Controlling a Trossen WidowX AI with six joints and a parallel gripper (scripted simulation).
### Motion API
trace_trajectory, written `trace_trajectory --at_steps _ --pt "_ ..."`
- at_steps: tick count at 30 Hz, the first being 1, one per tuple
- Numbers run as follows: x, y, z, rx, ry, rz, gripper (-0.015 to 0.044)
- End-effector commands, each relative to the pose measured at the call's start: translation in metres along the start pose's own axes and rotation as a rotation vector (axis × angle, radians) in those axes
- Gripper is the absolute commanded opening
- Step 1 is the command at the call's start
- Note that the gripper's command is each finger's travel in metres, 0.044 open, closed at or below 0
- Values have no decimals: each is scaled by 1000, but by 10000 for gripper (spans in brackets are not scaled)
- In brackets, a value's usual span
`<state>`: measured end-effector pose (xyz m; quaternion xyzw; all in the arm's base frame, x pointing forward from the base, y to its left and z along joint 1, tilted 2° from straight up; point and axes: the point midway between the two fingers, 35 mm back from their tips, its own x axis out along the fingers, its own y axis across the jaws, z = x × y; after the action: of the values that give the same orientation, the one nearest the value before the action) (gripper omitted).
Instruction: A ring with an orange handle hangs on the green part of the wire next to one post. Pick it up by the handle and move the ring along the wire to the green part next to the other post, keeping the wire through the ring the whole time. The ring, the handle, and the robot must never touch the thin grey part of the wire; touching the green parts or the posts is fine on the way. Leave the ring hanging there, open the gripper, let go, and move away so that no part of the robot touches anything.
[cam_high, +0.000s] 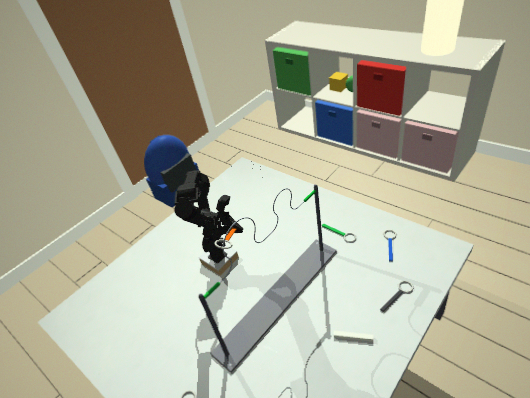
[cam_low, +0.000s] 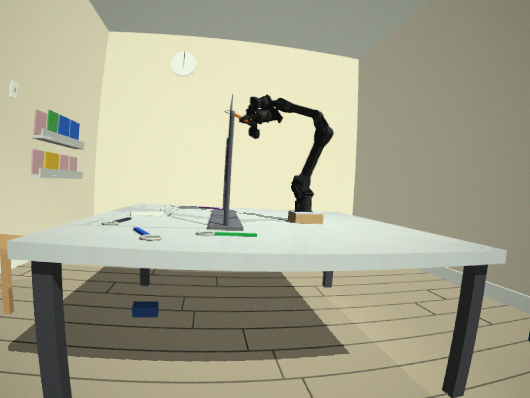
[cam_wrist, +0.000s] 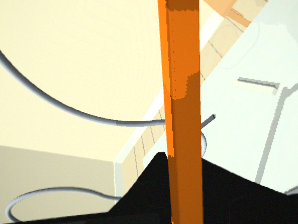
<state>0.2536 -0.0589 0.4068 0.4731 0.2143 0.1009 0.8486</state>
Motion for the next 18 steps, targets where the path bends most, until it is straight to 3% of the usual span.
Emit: trace_trajectory --at_steps 1,18 --pt "0 -1 1 -64 -5 -37 -150" --pt "0 -10 2 -262 -23 -170 -150"
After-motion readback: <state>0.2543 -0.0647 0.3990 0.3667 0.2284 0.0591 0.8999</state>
